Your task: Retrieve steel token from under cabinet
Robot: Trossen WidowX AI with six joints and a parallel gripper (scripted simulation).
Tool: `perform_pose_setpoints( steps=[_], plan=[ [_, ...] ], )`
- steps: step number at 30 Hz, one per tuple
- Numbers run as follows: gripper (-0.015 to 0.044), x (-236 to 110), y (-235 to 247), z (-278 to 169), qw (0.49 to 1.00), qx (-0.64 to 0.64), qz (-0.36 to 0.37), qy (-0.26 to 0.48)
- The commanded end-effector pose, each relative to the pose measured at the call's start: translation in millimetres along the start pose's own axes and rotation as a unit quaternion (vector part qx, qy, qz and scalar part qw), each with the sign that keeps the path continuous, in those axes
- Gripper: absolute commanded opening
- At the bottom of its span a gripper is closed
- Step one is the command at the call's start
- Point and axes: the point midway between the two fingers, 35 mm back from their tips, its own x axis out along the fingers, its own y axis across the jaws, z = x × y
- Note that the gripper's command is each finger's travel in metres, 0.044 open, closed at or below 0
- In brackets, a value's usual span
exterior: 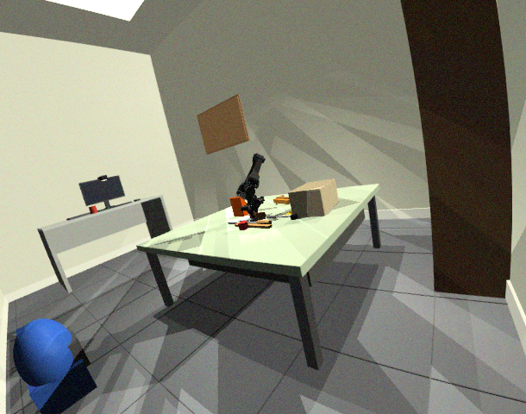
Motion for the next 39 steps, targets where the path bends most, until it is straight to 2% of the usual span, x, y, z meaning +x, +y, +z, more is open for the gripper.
perform_pose_setpoints(
  steps=[1,6,10,11,39],
  plan=[
    [0.0143,-0.2,0.0,0.1,1.0,0.0,0.0,0.0],
    [0.011,-0.2,0.0,0.1,1.0,0.0,0.0,0.0],
    [0.0005,-0.2,0.0,0.1,1.0,0.0,0.0,0.0],
    [0.0,-0.3,0.0,-0.2,1.0,0.0,0.0,0.0],
    [0.0,-0.5,1.8,36.3,1.0,-0.023,0.001,0.001]
  ],
)
